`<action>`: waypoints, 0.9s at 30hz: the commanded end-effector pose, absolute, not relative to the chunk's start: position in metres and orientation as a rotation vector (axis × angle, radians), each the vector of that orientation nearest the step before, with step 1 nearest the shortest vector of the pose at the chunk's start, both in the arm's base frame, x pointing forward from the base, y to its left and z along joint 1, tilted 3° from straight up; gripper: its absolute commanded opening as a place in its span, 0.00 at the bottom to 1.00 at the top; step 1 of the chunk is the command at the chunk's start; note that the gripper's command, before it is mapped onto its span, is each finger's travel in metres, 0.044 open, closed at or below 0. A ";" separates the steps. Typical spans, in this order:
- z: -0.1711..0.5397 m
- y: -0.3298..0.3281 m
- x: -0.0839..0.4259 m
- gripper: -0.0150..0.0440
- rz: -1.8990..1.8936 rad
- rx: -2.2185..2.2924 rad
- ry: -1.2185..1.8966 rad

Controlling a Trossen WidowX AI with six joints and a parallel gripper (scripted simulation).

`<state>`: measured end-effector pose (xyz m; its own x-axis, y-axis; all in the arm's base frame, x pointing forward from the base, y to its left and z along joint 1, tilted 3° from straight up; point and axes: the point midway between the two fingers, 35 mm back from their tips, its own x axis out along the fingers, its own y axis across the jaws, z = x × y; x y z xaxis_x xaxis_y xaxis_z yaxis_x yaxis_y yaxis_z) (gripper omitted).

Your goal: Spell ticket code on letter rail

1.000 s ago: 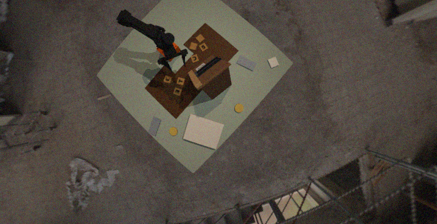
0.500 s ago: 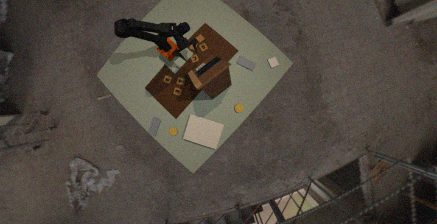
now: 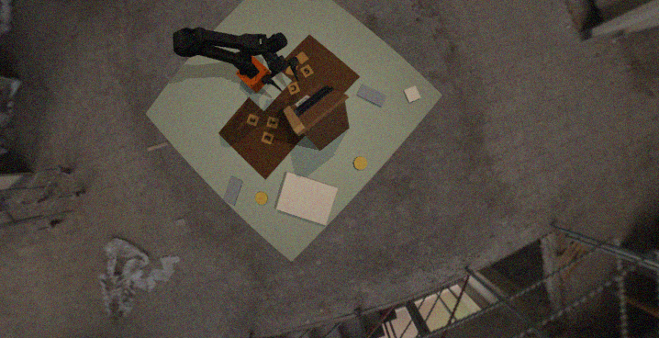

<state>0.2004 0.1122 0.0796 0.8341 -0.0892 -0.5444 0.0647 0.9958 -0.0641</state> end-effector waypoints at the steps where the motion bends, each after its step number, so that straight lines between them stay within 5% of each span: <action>1: 0.104 0.121 0.214 1.00 0.034 -0.243 0.650; 27: 0.243 0.104 0.233 1.00 0.761 -1.221 0.467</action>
<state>0.2360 0.1155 0.1789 0.6807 0.1307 -0.7208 -0.6587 0.5400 -0.5240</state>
